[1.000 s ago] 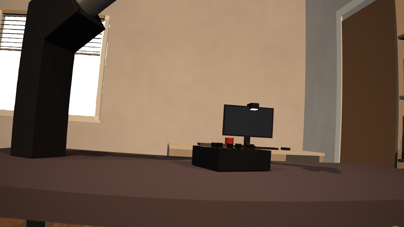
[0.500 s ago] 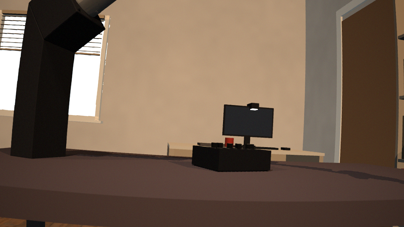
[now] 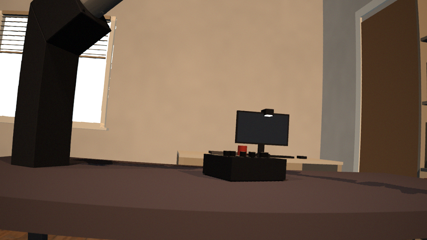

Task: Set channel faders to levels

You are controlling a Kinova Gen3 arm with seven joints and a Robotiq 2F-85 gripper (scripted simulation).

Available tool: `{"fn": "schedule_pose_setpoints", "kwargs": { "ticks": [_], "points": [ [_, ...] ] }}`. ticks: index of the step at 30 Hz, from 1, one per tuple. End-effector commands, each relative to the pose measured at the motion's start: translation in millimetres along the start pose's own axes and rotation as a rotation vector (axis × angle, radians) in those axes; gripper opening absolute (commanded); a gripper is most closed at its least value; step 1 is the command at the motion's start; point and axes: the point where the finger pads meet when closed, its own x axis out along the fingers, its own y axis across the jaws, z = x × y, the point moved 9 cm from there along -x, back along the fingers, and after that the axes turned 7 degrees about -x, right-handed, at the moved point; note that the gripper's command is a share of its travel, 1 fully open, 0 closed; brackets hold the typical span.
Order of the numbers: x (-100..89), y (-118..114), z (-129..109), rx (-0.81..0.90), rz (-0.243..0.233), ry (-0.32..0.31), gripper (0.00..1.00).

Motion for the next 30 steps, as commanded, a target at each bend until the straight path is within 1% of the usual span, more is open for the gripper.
{"fn": "schedule_pose_setpoints", "kwargs": {
  "ticks": [1,2,3,4,5,6,7,8,9,10,11,12,13,14,15,16,17,19,21,22,23,24,25,26,28,29,30],
  "points": [
    [-16.8,31.3,27.8,-0.029,0.044,-0.055,0.00],
    [-16.8,31.3,27.8,-0.029,0.044,-0.055,0.00],
    [-30.9,50.8,46.0,-0.053,0.071,-0.099,0.00],
    [-30.9,50.8,46.0,-0.053,0.071,-0.099,0.00],
    [-46.0,69.7,63.2,-0.076,0.097,-0.144,0.00],
    [-46.0,69.7,63.2,-0.076,0.097,-0.144,0.00],
    [-62.0,87.9,79.3,-0.099,0.122,-0.188,0.00],
    [-62.0,87.9,79.3,-0.099,0.122,-0.188,0.00],
    [-78.7,105.6,94.1,-0.122,0.147,-0.231,0.00],
    [-78.7,105.6,94.1,-0.122,0.147,-0.231,0.00],
    [-96.1,122.6,107.9,-0.144,0.170,-0.275,0.00],
    [-96.1,122.6,107.9,-0.144,0.170,-0.275,0.00],
    [-114.0,139.1,120.4,-0.167,0.193,-0.318,0.00],
    [-114.0,139.1,120.4,-0.167,0.193,-0.318,0.00],
    [-132.4,154.8,131.9,-0.189,0.215,-0.361,0.00],
    [-132.4,154.8,131.9,-0.189,0.215,-0.361,0.00],
    [-151.1,170.0,142.1,-0.211,0.236,-0.403,0.00],
    [-151.1,170.0,142.1,-0.211,0.236,-0.403,0.00],
    [-189.2,198.3,159.4,-0.255,0.276,-0.486,0.00],
    [-189.2,198.3,159.4,-0.255,0.276,-0.486,0.00],
    [-208.4,211.6,166.4,-0.277,0.295,-0.526,0.00],
    [-208.4,211.6,166.4,-0.277,0.295,-0.526,0.00],
    [-227.6,224.2,172.3,-0.298,0.313,-0.566,0.00],
    [-227.6,224.2,172.3,-0.298,0.313,-0.566,0.00],
    [-265.8,247.6,181.3,-0.340,0.348,-0.644,0.00],
    [-265.8,247.6,181.3,-0.340,0.348,-0.644,0.00],
    [-284.6,258.4,184.4,-0.361,0.364,-0.683,0.00]
  ]
}}
